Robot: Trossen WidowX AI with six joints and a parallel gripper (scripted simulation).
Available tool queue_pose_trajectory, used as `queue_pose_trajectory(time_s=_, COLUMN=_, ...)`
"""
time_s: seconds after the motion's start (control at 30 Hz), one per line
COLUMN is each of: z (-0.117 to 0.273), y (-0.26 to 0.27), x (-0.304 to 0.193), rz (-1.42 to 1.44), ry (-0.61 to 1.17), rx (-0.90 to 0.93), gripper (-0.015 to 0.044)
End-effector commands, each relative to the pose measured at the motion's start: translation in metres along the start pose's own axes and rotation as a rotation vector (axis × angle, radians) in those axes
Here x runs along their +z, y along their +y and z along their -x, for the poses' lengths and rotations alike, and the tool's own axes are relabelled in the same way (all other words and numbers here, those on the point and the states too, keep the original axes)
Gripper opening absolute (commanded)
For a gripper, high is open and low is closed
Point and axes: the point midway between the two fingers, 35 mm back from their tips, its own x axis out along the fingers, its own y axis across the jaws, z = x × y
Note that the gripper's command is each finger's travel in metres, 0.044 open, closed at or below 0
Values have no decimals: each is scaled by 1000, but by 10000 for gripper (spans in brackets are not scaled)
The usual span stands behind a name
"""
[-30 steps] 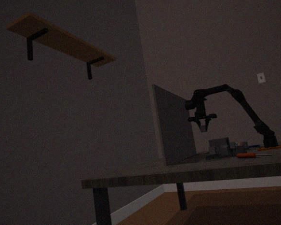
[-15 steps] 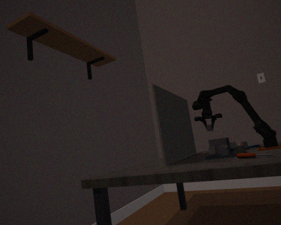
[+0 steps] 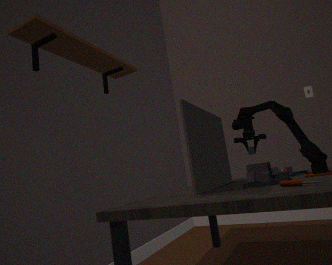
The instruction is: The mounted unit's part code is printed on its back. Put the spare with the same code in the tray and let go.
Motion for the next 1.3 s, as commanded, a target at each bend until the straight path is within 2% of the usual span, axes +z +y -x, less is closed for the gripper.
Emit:
queue_pose_trajectory(time_s=0.0, z=-5, y=-1, x=0, rz=6, ry=-6, rx=6, gripper=0)
queue_pose_trajectory(time_s=1.27, z=-31, y=-5, x=-3, rz=6, ry=-8, rx=11, gripper=0)
